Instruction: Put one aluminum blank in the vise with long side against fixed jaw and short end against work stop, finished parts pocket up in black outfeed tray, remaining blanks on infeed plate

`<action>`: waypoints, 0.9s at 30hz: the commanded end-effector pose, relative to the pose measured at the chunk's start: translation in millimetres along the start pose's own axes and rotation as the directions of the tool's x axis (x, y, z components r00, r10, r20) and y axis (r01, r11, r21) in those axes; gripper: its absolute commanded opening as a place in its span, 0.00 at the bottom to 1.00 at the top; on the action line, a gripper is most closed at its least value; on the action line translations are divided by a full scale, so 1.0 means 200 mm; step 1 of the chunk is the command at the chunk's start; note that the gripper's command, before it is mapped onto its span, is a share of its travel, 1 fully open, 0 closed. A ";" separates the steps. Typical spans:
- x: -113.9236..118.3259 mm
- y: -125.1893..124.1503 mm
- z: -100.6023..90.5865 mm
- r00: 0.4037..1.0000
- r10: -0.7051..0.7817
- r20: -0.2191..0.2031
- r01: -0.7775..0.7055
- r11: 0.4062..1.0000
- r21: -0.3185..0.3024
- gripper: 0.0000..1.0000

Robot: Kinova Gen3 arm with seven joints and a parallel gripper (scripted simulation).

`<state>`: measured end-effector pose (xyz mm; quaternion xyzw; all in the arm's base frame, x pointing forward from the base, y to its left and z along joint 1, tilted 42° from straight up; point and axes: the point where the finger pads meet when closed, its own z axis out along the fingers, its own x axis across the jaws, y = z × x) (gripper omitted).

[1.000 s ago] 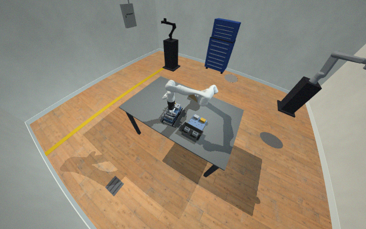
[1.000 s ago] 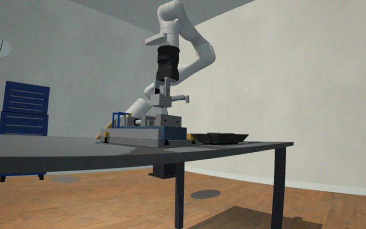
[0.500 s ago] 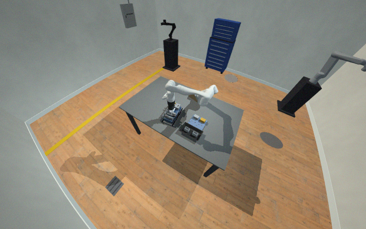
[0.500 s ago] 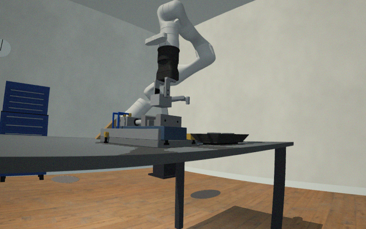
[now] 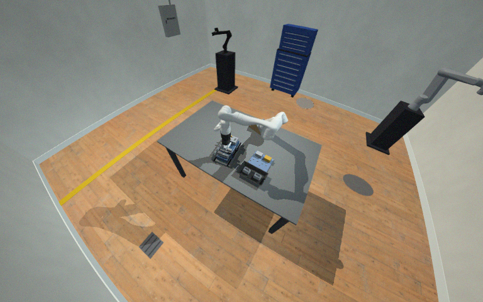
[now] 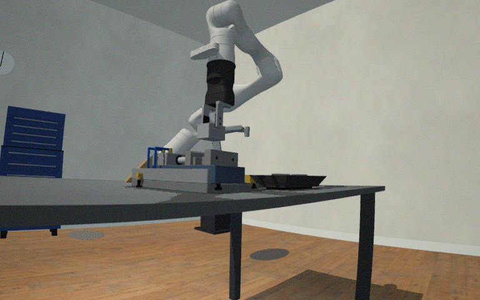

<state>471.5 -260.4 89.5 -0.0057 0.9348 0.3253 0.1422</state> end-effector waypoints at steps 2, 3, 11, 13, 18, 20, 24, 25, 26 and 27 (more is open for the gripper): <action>0.00 0.00 -0.01 1.000 -0.007 0.000 0.007 1.000 0.004 0.00; 0.01 0.00 -0.01 1.000 -0.007 0.000 0.007 1.000 0.004 0.00; 0.01 0.00 -0.01 1.000 -0.006 -0.001 0.006 1.000 0.004 0.00; 0.01 0.00 0.00 1.000 -0.005 -0.001 0.005 1.000 0.004 0.00; 0.01 0.00 0.01 1.000 -0.003 -0.001 0.003 1.000 0.004 0.00; 0.01 0.00 0.02 1.000 -0.003 -0.001 0.003 1.000 0.004 0.00; 0.01 0.00 0.03 1.000 -0.003 -0.001 0.003 1.000 0.004 0.00; 0.01 0.00 0.03 1.000 -0.003 -0.001 0.003 1.000 0.004 0.00; 0.01 0.00 0.03 1.000 -0.003 -0.001 0.003 1.000 0.004 0.00; 0.01 0.00 0.03 1.000 -0.003 -0.001 0.003 1.000 0.004 0.00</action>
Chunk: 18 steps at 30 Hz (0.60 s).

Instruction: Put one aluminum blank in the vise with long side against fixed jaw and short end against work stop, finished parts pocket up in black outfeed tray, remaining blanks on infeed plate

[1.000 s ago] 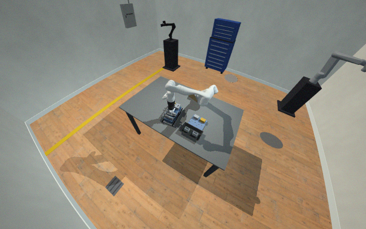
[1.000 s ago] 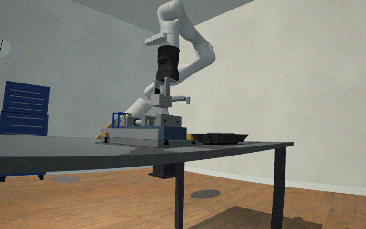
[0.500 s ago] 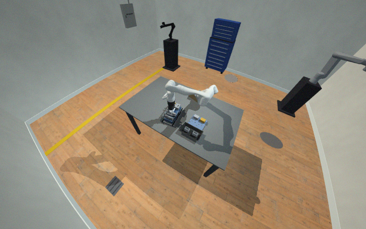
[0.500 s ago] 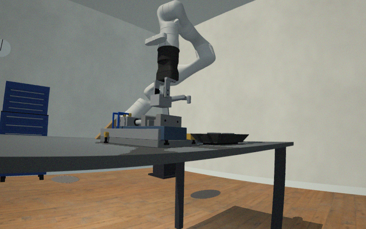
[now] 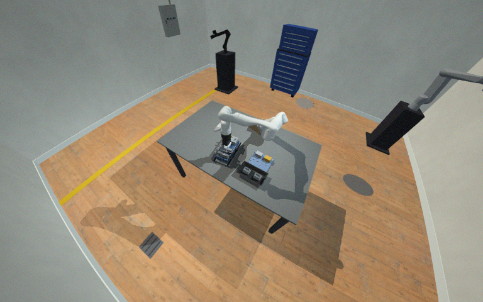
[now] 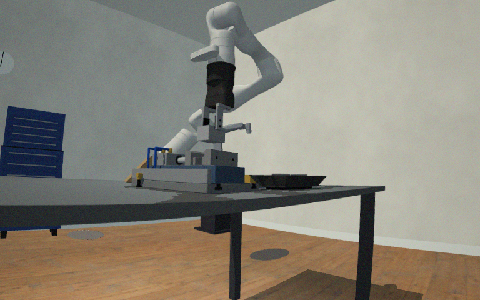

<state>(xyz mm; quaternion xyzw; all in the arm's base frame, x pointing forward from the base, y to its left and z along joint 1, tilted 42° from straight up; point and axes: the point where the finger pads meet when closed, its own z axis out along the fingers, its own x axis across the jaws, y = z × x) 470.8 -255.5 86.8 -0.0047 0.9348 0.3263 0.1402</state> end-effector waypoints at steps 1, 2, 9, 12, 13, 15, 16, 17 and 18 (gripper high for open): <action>0.00 -0.01 0.01 1.000 -0.007 0.002 0.007 1.000 0.005 0.00; 0.00 -0.01 0.02 1.000 -0.007 0.002 0.007 1.000 0.005 0.00; 0.00 -0.01 0.04 1.000 -0.007 0.002 0.007 1.000 0.005 0.00; 0.00 -0.01 0.05 1.000 -0.007 0.002 0.007 1.000 0.005 0.00; 0.00 -0.01 0.06 1.000 -0.007 0.002 0.007 1.000 0.005 0.00; 0.00 -0.01 0.06 1.000 -0.007 0.002 0.007 1.000 0.005 0.00; 0.00 -0.01 0.06 1.000 -0.007 0.002 0.007 1.000 0.005 0.00; 0.00 -0.01 0.06 1.000 -0.007 0.003 0.007 1.000 0.006 0.00; 0.00 -0.01 0.06 1.000 -0.007 0.002 0.007 1.000 0.005 0.00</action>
